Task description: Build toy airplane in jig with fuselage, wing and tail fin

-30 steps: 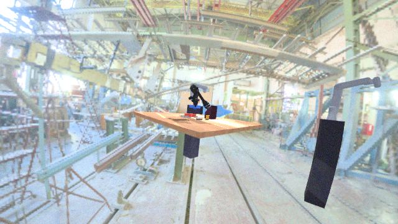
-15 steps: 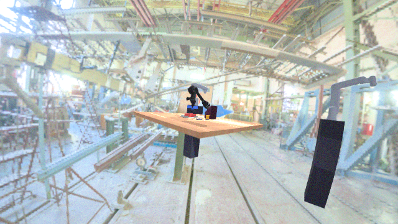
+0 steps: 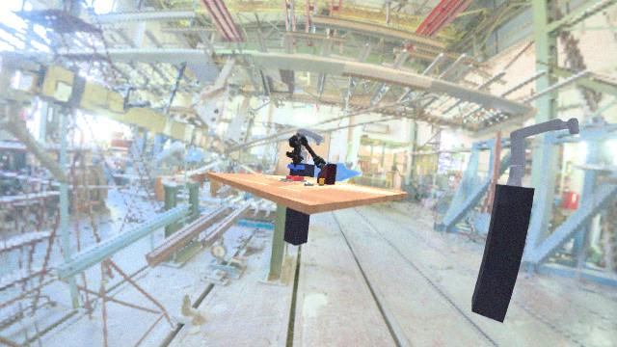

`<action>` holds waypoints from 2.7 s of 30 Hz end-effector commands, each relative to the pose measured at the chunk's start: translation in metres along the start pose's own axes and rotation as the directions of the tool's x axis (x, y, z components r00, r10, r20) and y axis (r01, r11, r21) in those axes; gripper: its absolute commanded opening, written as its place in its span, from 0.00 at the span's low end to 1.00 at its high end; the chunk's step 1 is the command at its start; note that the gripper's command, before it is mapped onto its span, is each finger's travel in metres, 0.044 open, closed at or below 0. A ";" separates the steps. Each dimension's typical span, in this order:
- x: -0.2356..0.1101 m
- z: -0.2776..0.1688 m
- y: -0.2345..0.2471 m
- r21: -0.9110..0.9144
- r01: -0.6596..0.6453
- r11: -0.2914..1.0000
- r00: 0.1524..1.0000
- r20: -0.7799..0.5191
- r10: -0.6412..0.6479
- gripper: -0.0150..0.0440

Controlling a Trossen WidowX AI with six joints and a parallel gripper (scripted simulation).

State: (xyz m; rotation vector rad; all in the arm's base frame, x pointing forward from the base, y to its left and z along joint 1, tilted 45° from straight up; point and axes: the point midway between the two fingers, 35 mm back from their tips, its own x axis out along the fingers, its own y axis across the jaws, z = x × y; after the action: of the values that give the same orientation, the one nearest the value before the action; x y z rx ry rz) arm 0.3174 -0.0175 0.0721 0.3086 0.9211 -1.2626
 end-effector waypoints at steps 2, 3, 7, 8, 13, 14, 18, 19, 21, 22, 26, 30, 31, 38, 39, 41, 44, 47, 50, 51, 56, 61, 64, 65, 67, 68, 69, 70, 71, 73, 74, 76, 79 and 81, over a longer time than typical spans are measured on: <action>0.004 0.010 -0.013 0.092 0.002 0.996 1.000 0.009 -0.003 0.25; 0.005 0.012 -0.016 0.110 0.003 0.994 1.000 0.009 -0.004 0.25; 0.007 0.019 -0.026 0.181 0.004 0.983 1.000 0.013 -0.006 0.25; 0.008 0.020 -0.029 0.199 0.004 0.980 1.000 0.014 -0.007 0.25; 0.012 0.028 -0.042 0.287 0.005 0.958 1.000 0.019 -0.011 0.25; 0.012 0.030 -0.044 0.304 0.005 0.953 1.000 0.020 -0.012 0.25; 0.015 0.035 -0.055 0.373 0.006 0.928 1.000 0.024 -0.016 0.25; 0.016 0.036 -0.058 0.389 0.006 0.921 1.000 0.025 -0.017 0.25; 0.017 0.039 -0.063 0.419 0.006 0.908 0.999 0.027 -0.019 0.25; 0.017 0.039 -0.064 0.427 0.006 0.904 0.999 0.028 -0.020 0.25; 0.018 0.039 -0.064 0.430 0.006 0.903 0.999 0.028 -0.020 0.39; 0.018 0.039 -0.064 0.430 0.006 0.903 0.999 0.028 -0.020 0.57; 0.018 0.039 -0.064 0.430 0.006 0.903 0.999 0.028 -0.020 0.58; 0.018 0.039 -0.064 0.430 0.006 0.903 0.999 0.028 -0.020 0.58; 0.018 0.039 -0.064 0.430 0.006 0.903 0.999 0.028 -0.020 0.58; 0.018 0.039 -0.064 0.430 0.006 0.903 0.999 0.028 -0.020 0.58; 0.018 0.039 -0.064 0.430 0.006 0.903 0.999 0.028 -0.020 0.58; 0.022 0.040 -0.064 0.430 0.006 0.903 0.999 0.028 -0.019 0.58; 0.027 0.040 -0.064 0.430 0.006 0.903 0.999 0.027 -0.019 0.58; 0.028 0.040 -0.064 0.430 0.006 0.903 0.999 0.027 -0.019 0.58; 0.036 0.040 -0.064 0.430 0.006 0.903 0.999 0.027 -0.019 0.58; 0.044 0.041 -0.064 0.430 0.005 0.903 0.999 0.028 -0.019 0.58; 0.049 0.041 -0.065 0.430 0.005 0.903 0.999 0.028 -0.020 0.58; 0.051 0.041 -0.065 0.430 0.005 0.903 0.999 0.028 -0.020 0.58; 0.054 0.042 -0.065 0.430 0.005 0.903 0.999 0.029 -0.020 0.58; 0.055 0.042 -0.065 0.430 0.005 0.903 0.999 0.029 -0.020 0.58; 0.057 0.042 -0.065 0.430 0.006 0.903 0.999 0.029 -0.020 0.58; 0.057 0.042 -0.065 0.430 0.006 0.903 0.999 0.029 -0.020 0.58; 0.058 0.042 -0.065 0.430 0.006 0.903 0.999 0.029 -0.020 0.58; 0.058 0.042 -0.065 0.430 0.006 0.903 0.999 0.029 -0.020 0.58; 0.058 0.042 -0.065 0.430 0.006 0.903 0.999 0.029 -0.020 0.58; 0.056 0.042 -0.065 0.435 0.004 0.900 1.000 0.025 -0.017 0.56; 0.056 0.042 -0.065 0.435 0.004 0.900 1.000 0.025 -0.017 0.53; 0.056 0.042 -0.065 0.435 0.004 0.900 1.000 0.025 -0.017 0.44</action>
State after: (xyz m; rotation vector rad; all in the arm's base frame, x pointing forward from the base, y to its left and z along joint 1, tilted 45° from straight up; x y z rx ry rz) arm 0.2774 -0.1039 0.0746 0.6360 0.6076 -1.4746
